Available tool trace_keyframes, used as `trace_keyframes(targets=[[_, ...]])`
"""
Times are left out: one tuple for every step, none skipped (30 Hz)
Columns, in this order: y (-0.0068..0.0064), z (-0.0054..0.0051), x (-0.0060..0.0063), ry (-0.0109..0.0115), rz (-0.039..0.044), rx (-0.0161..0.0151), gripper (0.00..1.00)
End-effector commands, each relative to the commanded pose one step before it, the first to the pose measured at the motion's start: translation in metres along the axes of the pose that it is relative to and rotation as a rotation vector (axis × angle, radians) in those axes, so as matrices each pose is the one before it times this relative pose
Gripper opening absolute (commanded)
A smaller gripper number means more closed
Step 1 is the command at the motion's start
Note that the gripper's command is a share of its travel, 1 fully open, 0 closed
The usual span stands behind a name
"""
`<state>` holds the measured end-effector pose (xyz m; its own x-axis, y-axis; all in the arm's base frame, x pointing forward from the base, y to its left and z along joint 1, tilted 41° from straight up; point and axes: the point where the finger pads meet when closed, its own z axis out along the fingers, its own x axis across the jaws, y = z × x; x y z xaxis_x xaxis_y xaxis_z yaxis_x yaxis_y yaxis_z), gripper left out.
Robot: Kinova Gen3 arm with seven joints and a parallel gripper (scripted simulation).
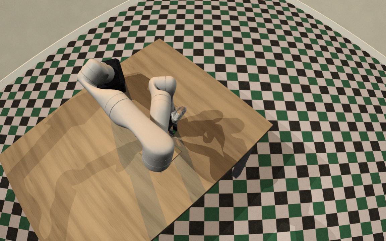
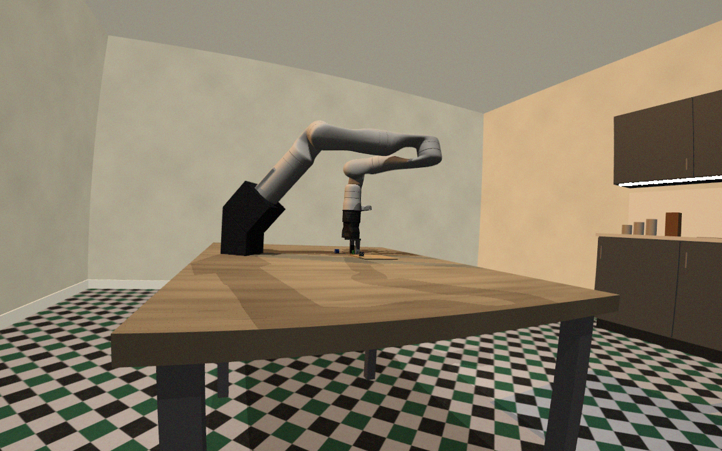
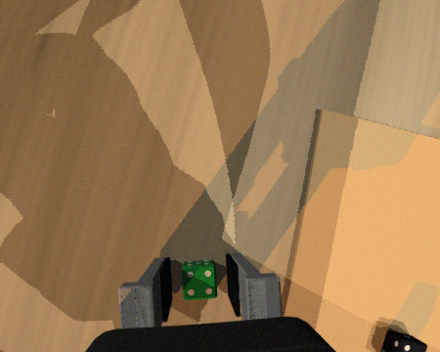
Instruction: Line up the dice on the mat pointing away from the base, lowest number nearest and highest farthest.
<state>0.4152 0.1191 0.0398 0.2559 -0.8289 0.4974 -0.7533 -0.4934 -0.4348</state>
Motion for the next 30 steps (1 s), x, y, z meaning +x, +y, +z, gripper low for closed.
trace_keyframes(targets=[[-0.00047, -0.00044, -0.00019, -0.00046, -0.00018, 0.00129, 0.64], [0.00000, 0.00000, 0.00000, 0.00000, 0.00000, 0.00000, 0.64], [0.00000, 0.00000, 0.00000, 0.00000, 0.00000, 0.00000, 0.64], [0.00000, 0.00000, 0.00000, 0.00000, 0.00000, 0.00000, 0.64], [0.00000, 0.00000, 0.00000, 0.00000, 0.00000, 0.00000, 0.64], [0.00000, 0.00000, 0.00000, 0.00000, 0.00000, 0.00000, 0.64], [0.00000, 0.00000, 0.00000, 0.00000, 0.00000, 0.00000, 0.64], [0.00000, 0.00000, 0.00000, 0.00000, 0.00000, 0.00000, 0.64], [0.00000, 0.00000, 0.00000, 0.00000, 0.00000, 0.00000, 0.64], [0.00000, 0.00000, 0.00000, 0.00000, 0.00000, 0.00000, 0.64], [0.00000, 0.00000, 0.00000, 0.00000, 0.00000, 0.00000, 0.64], [0.00000, 0.00000, 0.00000, 0.00000, 0.00000, 0.00000, 0.64], [0.00000, 0.00000, 0.00000, 0.00000, 0.00000, 0.00000, 0.64], [0.00000, 0.00000, 0.00000, 0.00000, 0.00000, 0.00000, 0.64], [0.00000, 0.00000, 0.00000, 0.00000, 0.00000, 0.00000, 0.64], [0.00000, 0.00000, 0.00000, 0.00000, 0.00000, 0.00000, 0.64], [0.00000, 0.00000, 0.00000, 0.00000, 0.00000, 0.00000, 0.64], [0.00000, 0.00000, 0.00000, 0.00000, 0.00000, 0.00000, 0.64], [0.00000, 0.00000, 0.00000, 0.00000, 0.00000, 0.00000, 0.64], [0.00000, 0.00000, 0.00000, 0.00000, 0.00000, 0.00000, 0.64], [0.00000, 0.00000, 0.00000, 0.00000, 0.00000, 0.00000, 0.64], [0.00000, 0.00000, 0.00000, 0.00000, 0.00000, 0.00000, 0.64], [0.00000, 0.00000, 0.00000, 0.00000, 0.00000, 0.00000, 0.34], [0.00000, 0.00000, 0.00000, 0.00000, 0.00000, 0.00000, 0.34], [0.00000, 0.00000, 0.00000, 0.00000, 0.00000, 0.00000, 0.34], [0.00000, 0.00000, 0.00000, 0.00000, 0.00000, 0.00000, 0.34], [0.00000, 0.00000, 0.00000, 0.00000, 0.00000, 0.00000, 0.34], [0.00000, 0.00000, 0.00000, 0.00000, 0.00000, 0.00000, 0.34], [0.00000, 0.00000, 0.00000, 0.00000, 0.00000, 0.00000, 0.34], [0.00000, 0.00000, 0.00000, 0.00000, 0.00000, 0.00000, 0.34]])
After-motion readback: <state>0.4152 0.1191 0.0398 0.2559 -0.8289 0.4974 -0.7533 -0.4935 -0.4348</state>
